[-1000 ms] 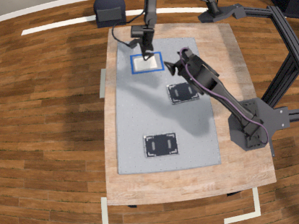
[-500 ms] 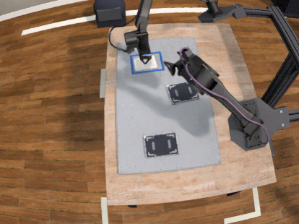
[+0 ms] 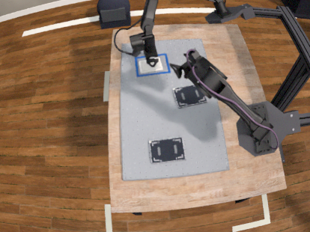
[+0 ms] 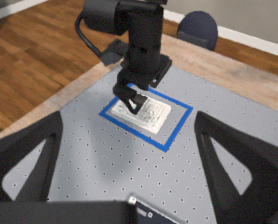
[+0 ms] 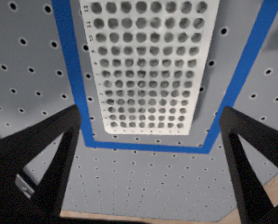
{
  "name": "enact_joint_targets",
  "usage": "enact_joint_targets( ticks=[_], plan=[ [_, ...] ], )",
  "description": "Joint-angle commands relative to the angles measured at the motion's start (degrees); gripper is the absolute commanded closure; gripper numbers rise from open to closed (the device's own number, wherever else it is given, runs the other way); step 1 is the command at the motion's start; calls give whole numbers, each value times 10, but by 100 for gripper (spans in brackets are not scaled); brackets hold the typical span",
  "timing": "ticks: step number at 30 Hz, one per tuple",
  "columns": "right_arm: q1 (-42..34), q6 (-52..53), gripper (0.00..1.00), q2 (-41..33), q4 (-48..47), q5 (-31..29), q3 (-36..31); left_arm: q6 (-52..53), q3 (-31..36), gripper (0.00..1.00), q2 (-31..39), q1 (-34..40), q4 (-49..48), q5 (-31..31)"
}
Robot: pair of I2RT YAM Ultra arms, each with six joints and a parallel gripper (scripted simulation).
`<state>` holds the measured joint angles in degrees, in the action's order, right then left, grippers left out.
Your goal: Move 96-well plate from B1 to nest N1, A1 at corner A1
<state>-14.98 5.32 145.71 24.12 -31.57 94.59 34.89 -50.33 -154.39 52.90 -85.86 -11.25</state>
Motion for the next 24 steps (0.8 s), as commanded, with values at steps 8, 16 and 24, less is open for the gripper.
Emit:
enact_joint_targets(
  ticks=[8, 16, 24],
  plan=[
    [7, -15, 0, 24, -26, 7, 21, -5, 7, 0, -2, 8, -2, 1],
    [15, -22, 0, 39, -35, 8, 30, -5, 7, 0, -2, 8, -2, 1],
    [20, -30, 0, 57, -47, 12, 41, -5, 7, 0, -2, 8, -2, 1]
  ],
)
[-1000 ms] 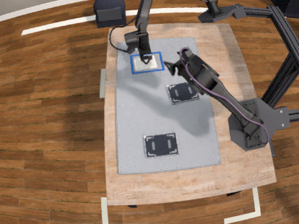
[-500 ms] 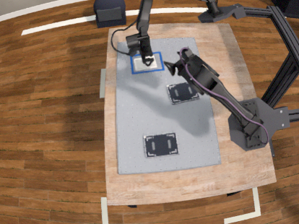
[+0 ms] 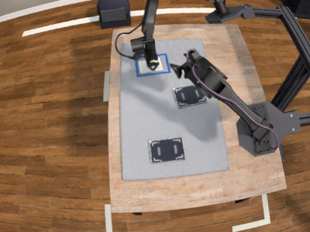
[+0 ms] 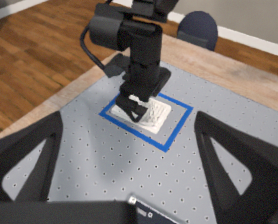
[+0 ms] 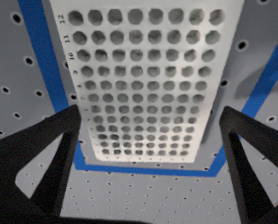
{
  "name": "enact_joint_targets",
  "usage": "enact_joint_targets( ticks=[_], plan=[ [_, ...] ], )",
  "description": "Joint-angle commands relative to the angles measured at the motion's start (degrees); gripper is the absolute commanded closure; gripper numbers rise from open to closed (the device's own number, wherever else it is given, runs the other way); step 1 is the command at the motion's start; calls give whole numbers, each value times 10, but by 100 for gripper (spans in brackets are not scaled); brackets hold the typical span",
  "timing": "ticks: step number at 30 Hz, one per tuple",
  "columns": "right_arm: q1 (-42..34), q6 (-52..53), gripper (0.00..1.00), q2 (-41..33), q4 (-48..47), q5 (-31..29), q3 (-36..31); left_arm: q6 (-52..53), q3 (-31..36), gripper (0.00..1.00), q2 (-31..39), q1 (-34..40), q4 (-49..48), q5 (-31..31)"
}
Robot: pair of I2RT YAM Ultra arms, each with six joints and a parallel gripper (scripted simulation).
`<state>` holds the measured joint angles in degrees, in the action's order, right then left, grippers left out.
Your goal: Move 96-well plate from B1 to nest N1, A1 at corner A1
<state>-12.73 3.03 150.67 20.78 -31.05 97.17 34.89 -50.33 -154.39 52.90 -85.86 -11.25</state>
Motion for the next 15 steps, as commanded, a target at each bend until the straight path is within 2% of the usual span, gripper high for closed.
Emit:
enact_joint_targets(
  ticks=[1, 13, 14, 15],
  plan=[
    [-1, -8, 0, 10, -15, 7, 17, -5, 7, 0, -2, 8, -2, 1],
    [-1, -7, 0, 11, -11, 3, 20, -5, 7, 0, -2, 8, -2, 1],
    [-1, -7, 4, 11, -11, 3, 20, -5, 7, 0, -2, 8, -2, 1],
    [-1, -7, 4, 11, -11, 3, 20, -5, 7, 0, -2, 8, -2, 1]
  ],
)
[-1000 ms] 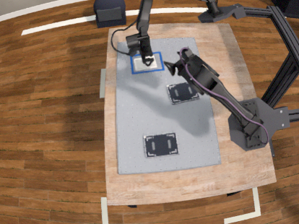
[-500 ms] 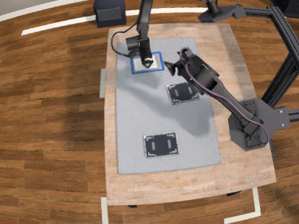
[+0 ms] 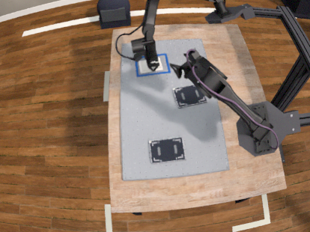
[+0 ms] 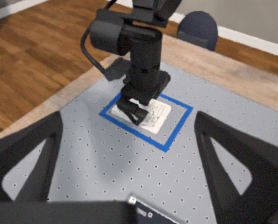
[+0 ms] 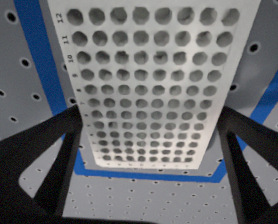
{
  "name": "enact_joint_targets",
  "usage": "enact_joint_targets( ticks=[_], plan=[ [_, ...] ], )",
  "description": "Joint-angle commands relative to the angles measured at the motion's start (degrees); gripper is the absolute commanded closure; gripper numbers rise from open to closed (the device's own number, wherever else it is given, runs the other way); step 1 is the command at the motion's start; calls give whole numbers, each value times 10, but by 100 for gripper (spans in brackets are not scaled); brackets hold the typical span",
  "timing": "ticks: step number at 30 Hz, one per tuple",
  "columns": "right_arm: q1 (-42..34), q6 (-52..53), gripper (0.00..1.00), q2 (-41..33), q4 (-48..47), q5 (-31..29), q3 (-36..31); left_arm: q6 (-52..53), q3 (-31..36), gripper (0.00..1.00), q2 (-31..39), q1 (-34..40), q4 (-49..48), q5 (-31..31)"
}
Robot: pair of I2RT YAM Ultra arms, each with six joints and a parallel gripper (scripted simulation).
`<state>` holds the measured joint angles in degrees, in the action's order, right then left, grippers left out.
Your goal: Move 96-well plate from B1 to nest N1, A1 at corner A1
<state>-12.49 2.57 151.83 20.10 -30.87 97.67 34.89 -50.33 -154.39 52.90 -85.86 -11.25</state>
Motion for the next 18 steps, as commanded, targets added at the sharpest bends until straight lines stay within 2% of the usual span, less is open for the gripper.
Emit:
enact_joint_targets(
  ticks=[1, 2, 6, 15, 16, 17, 18],
  plan=[
    [-4, -3, 4, -1, -5, 1, 15, -5, 7, 0, -2, 8, -2, 1],
    [-4, -3, 8, -1, -5, 1, 15, -5, 7, 0, -2, 8, -2, 1],
    [-4, -3, 8, -6, -11, 1, 5, -5, 7, 0, -2, 8, -2, 1],
    [-4, -2, 21, -12, -14, 0, -3, -5, 7, 0, -2, 8, -2, 1],
    [-3, -2, 33, -12, -15, 0, -8, -5, 7, 0, -2, 8, -2, 1],
    [-3, -2, 21, -12, -15, 0, -8, -5, 7, 0, -2, 8, -2, 1],
    [-8, 1, 21, -14, -7, 0, -9, -5, 7, 0, -2, 8, -2, 1]
  ],
)
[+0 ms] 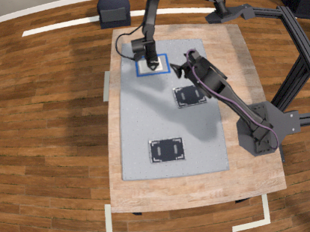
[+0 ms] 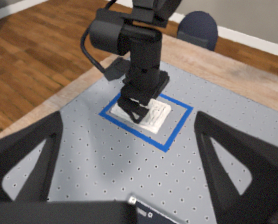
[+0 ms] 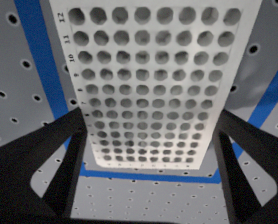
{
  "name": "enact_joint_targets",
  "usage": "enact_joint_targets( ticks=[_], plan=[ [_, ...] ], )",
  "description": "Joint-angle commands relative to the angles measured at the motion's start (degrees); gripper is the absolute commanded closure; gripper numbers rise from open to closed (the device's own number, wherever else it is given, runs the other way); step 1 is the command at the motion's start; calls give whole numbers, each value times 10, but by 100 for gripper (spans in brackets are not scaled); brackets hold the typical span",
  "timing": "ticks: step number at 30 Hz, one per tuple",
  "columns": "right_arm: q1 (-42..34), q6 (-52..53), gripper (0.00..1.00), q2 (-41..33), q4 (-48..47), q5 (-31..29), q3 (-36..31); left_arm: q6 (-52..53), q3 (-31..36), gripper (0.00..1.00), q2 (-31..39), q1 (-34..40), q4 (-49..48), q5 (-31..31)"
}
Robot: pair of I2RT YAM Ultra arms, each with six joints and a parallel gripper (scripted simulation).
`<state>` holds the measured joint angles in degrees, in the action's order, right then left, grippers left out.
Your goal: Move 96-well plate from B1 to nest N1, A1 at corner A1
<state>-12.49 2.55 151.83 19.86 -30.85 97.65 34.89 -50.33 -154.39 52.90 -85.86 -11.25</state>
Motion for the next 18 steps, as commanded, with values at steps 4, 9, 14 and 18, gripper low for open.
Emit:
enact_joint_targets(
  ticks=[4, 9, 14, 18],
  plan=[
    [-15, 12, 21, -32, 13, -7, -20, -5, 7, 0, -2, 8, -2, 1],
    [-29, 28, 21, -66, 35, -11, -40, -5, 7, 0, -2, 8, -2, 1],
    [-27, 18, 21, -80, 28, -3, -51, -5, 7, 0, -2, 8, -2, 1],
    [-19, 31, 21, -101, 54, -13, -68, -5, 7, 0, -2, 8, -2, 1]
  ],
)
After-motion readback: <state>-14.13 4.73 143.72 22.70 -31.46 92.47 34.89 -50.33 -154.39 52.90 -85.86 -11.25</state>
